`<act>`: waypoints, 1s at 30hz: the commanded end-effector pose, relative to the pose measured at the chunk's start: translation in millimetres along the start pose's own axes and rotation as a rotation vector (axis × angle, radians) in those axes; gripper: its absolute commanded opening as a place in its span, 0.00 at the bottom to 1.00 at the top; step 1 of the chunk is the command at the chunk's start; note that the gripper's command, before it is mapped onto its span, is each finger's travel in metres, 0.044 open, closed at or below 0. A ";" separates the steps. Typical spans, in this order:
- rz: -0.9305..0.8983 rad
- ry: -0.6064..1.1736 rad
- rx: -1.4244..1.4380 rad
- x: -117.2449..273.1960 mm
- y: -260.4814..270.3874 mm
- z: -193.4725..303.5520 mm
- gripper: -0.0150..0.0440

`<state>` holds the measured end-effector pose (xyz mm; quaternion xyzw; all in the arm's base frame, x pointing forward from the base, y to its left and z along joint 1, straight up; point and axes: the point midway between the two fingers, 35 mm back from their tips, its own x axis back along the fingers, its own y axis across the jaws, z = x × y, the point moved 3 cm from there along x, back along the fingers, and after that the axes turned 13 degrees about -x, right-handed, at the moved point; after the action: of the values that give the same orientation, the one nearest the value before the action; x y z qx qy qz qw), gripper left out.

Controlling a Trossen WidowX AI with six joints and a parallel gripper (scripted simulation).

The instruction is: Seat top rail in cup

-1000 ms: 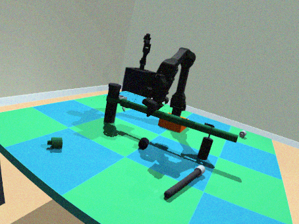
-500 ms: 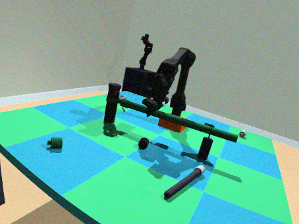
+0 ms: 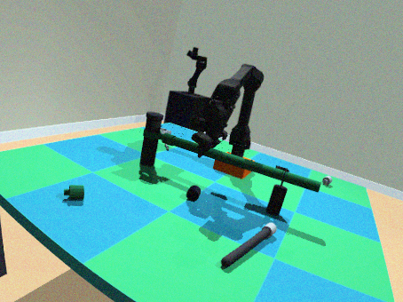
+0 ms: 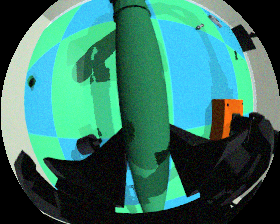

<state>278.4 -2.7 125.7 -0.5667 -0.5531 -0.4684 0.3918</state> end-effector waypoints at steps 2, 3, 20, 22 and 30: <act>-0.001 -0.006 -0.001 1.3 0.0 -1.2 0.25; -0.001 -0.003 0.000 0.7 0.0 -0.6 0.25; 0.000 0.000 0.000 -0.9 0.9 -3.3 0.25; 0.000 0.000 0.000 -1.0 1.1 -4.2 0.25; 0.000 -0.001 0.000 -1.7 2.2 -7.3 0.25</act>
<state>278.7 -6.0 125.0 -0.5657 -0.5496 -0.4704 0.3958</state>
